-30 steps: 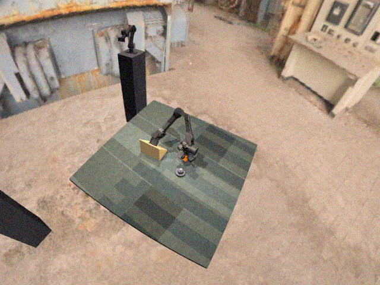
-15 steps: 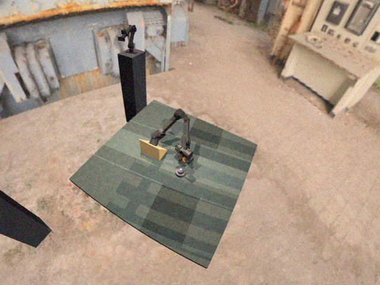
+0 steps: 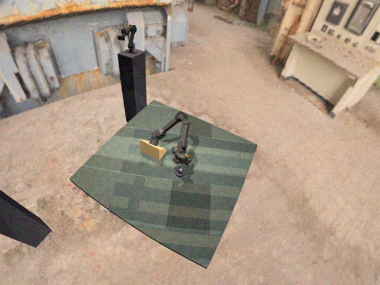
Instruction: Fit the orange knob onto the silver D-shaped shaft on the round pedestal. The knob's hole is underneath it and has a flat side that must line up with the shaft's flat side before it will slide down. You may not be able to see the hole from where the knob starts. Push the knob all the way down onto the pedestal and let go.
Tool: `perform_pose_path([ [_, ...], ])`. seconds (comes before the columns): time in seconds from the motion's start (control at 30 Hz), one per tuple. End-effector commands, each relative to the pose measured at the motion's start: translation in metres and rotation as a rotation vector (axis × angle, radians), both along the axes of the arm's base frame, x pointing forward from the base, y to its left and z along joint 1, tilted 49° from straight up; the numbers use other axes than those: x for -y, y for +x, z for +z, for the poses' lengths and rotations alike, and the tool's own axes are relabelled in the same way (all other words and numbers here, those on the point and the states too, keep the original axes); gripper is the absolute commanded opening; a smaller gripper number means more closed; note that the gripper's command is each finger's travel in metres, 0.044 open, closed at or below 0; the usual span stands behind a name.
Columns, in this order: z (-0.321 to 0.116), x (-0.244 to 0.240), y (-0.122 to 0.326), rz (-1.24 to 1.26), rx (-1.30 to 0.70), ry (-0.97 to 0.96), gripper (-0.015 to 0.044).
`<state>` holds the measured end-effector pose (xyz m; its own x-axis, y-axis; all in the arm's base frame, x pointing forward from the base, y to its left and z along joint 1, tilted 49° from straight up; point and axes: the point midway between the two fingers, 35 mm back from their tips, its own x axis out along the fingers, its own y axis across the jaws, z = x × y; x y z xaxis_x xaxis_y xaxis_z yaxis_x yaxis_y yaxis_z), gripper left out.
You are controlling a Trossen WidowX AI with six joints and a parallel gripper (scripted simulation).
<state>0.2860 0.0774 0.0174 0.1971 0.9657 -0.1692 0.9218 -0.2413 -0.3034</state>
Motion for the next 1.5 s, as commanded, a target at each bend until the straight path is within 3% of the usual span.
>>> perform_pose_path([
  [0.0,-0.0041,0.0023,-0.0018,-0.023,0.009,0.062,0.0179],
  [0.47,-0.0104,0.0053,-0.0062,-0.057,0.02,0.164,0.0179],
  [1.47,-0.0106,0.0057,-0.0054,-0.06,0.02,0.167,0.0179],
])
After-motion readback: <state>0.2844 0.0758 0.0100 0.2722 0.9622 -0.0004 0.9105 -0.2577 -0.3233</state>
